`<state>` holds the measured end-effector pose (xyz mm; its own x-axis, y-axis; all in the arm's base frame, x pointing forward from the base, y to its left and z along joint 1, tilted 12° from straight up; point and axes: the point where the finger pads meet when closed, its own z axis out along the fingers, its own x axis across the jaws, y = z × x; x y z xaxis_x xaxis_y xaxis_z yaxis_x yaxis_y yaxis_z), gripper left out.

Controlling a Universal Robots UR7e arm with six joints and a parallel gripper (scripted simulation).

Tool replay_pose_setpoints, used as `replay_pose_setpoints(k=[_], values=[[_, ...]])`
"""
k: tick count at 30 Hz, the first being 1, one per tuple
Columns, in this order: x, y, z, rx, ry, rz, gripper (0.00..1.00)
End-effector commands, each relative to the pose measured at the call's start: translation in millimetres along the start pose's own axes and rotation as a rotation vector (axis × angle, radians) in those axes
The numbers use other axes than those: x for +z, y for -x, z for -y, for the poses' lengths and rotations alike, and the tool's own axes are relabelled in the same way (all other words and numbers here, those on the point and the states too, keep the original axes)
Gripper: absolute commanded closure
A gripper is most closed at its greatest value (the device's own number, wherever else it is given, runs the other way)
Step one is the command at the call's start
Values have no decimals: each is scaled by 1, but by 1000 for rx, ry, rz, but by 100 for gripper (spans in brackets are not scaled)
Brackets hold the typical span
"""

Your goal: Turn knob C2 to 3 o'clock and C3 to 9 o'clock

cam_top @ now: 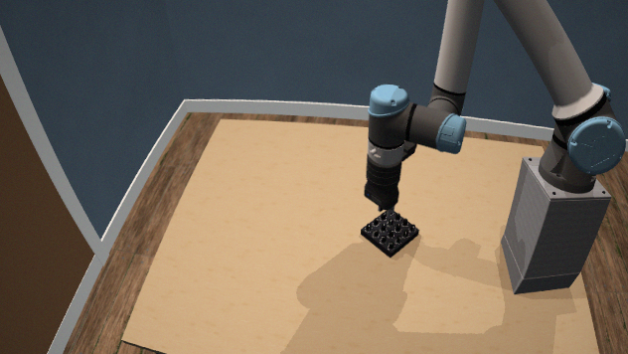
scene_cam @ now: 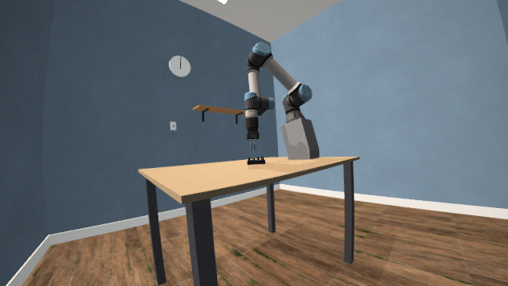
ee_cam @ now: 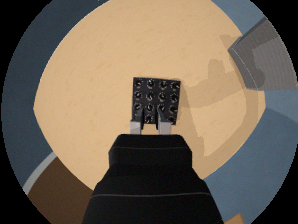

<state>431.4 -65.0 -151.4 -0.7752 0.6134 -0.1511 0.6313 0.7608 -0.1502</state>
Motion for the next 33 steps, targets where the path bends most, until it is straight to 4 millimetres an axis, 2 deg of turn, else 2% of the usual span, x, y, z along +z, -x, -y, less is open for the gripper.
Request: replay_pose_setpoints(k=[1, 17, 33], values=[[0, 0, 0, 0, 1, 1, 54], [12, 0, 0, 0, 0, 1, 54], [31, 0, 0, 0, 0, 1, 54]])
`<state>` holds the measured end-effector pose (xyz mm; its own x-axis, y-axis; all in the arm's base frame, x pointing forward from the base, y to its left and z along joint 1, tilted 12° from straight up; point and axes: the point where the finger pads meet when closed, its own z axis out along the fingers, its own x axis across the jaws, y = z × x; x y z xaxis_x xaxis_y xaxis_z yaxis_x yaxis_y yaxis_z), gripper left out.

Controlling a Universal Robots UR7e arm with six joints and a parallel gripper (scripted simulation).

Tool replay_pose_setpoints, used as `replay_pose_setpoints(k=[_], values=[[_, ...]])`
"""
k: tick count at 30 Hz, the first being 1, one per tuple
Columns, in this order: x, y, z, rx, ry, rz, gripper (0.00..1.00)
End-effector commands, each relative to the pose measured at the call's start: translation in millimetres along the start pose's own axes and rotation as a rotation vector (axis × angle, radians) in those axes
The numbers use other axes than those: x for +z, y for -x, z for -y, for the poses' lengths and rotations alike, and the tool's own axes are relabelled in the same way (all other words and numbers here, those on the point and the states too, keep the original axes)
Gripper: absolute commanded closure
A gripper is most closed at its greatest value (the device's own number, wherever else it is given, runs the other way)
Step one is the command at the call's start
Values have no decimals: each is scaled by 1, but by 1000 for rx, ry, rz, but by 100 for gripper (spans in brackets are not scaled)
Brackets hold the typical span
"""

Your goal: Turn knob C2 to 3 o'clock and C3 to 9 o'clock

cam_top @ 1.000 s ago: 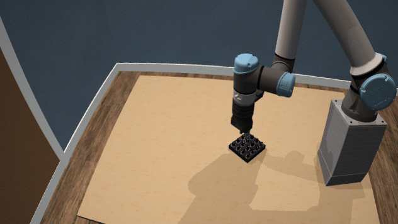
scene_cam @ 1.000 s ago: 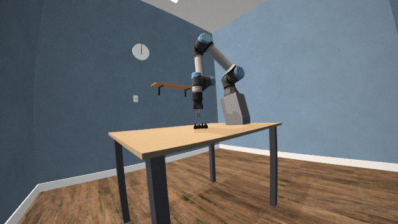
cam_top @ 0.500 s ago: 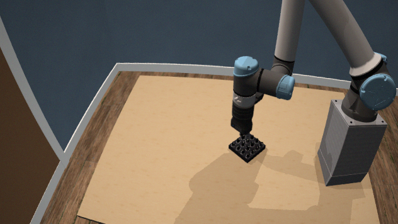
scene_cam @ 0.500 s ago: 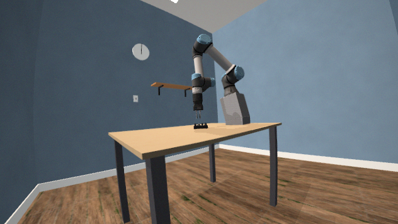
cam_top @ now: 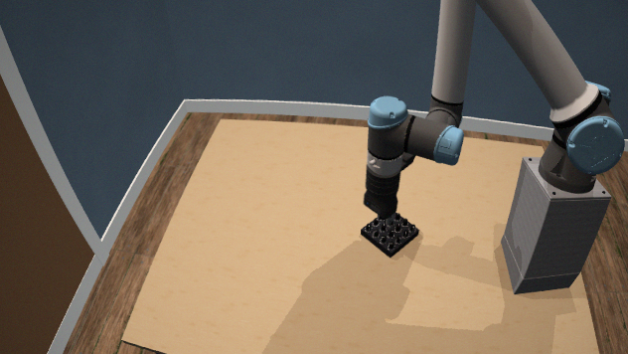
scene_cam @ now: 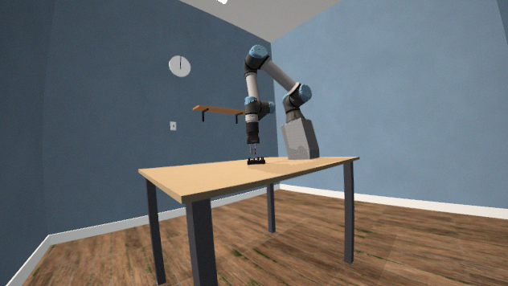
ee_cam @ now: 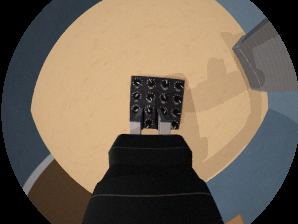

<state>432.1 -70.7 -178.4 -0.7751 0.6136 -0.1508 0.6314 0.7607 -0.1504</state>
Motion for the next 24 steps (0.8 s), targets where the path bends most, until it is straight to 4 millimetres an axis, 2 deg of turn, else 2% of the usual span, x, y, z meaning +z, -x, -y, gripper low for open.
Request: replay_pose_setpoints(k=[1, 12, 24], values=[[4, 1, 0, 0, 1, 1, 54], [13, 1, 0, 0, 1, 1, 54], [15, 1, 0, 0, 1, 1, 54]])
